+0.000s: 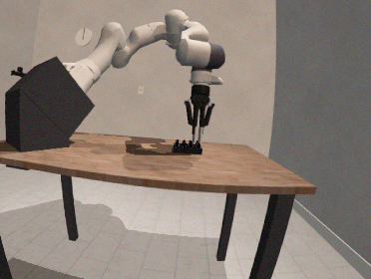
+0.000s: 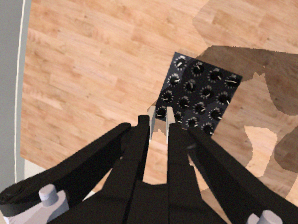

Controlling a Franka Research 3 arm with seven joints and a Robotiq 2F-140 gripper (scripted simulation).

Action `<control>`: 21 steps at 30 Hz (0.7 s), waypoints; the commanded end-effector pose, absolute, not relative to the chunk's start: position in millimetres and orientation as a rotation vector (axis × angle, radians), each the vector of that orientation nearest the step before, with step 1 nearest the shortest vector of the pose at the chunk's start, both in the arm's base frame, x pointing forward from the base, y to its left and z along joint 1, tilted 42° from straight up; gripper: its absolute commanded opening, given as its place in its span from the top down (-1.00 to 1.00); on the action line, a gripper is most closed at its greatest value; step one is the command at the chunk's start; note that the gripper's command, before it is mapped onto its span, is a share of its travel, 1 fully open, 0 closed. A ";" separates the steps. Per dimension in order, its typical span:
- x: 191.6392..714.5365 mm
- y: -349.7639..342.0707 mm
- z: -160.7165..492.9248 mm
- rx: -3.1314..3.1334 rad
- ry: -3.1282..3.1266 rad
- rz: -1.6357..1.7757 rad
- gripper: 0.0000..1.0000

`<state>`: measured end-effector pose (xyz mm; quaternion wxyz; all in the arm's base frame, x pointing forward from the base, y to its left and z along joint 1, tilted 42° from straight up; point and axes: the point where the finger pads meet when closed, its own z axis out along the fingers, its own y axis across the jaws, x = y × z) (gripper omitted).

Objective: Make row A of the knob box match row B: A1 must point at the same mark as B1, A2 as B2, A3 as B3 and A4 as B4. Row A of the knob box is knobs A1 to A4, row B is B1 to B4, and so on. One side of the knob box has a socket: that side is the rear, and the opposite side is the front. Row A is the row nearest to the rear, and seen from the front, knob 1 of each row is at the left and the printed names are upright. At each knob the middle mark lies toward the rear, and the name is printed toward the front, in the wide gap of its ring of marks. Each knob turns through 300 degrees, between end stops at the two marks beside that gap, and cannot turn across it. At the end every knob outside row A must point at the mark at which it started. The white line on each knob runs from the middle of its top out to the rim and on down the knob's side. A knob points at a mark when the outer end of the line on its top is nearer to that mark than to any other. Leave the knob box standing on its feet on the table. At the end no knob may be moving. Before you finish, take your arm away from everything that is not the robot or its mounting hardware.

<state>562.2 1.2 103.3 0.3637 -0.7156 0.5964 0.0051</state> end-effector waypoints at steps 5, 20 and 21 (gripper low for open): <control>561.9 0.7 102.1 -1.839 1.543 0.017 0.77; 550.3 -13.6 122.1 -1.839 1.543 0.017 0.77; 549.3 -14.9 124.0 -1.839 1.543 0.017 0.77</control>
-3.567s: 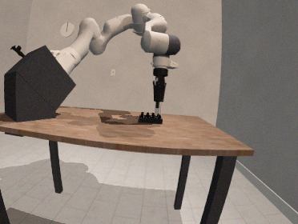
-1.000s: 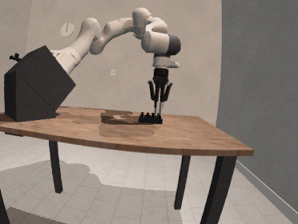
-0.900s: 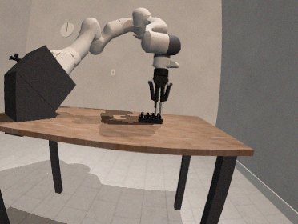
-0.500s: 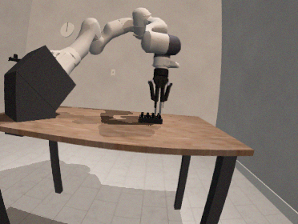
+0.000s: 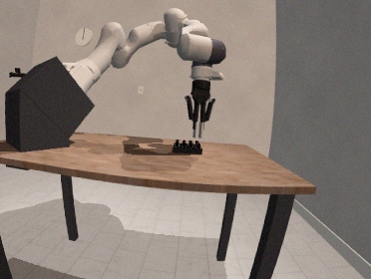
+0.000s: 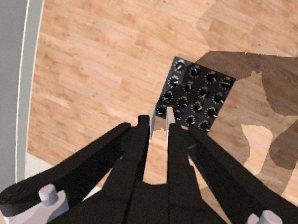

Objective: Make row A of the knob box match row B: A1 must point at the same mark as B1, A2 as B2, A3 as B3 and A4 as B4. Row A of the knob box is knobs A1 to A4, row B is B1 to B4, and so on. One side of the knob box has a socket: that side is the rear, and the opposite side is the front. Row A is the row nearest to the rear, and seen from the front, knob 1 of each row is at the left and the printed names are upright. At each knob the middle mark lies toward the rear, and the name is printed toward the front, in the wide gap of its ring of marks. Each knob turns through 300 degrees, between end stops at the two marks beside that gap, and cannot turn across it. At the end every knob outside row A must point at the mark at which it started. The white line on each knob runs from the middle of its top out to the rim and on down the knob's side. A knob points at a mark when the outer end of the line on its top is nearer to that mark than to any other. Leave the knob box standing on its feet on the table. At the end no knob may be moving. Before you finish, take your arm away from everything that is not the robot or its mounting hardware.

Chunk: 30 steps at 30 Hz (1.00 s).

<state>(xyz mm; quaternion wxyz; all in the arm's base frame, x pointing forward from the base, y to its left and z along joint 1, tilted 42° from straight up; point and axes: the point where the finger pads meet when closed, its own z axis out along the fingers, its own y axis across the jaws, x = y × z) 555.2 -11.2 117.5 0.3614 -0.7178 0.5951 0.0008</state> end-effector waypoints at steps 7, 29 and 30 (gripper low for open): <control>546.1 -18.9 129.5 -1.839 1.543 0.017 0.77; 541.1 -25.0 138.2 -1.839 1.543 0.017 -1.00; 539.5 -27.0 140.9 -1.839 1.543 0.017 -1.00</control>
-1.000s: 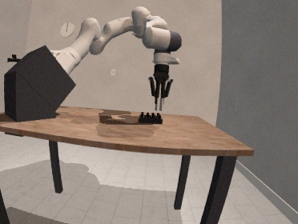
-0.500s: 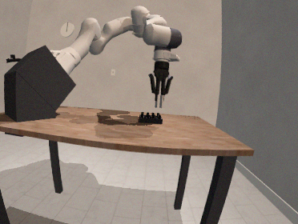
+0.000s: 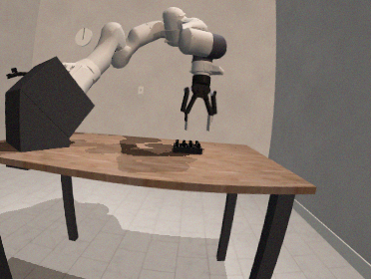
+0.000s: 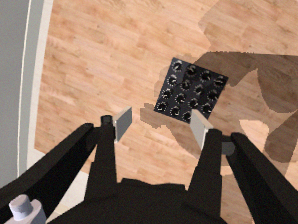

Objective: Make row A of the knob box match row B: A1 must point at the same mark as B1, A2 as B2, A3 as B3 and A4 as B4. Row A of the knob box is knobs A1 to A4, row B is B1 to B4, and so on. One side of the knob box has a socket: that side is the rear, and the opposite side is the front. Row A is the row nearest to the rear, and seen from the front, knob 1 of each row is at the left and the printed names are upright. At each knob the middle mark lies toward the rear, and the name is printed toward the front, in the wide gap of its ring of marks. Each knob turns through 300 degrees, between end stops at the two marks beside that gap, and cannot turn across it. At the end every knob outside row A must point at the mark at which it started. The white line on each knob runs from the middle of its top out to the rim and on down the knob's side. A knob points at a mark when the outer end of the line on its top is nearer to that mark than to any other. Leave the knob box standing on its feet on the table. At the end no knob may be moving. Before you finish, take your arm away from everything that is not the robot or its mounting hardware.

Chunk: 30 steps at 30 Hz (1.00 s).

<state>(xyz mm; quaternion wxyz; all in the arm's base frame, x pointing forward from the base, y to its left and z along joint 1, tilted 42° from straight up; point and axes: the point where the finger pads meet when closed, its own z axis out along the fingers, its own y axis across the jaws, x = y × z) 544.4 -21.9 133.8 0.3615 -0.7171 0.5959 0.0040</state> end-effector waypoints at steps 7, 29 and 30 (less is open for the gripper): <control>528.5 -40.6 160.1 -1.839 1.543 0.017 -1.00; 503.7 -71.3 203.1 -1.839 1.543 0.017 -1.00; 503.7 -71.3 203.1 -1.839 1.543 0.017 -1.00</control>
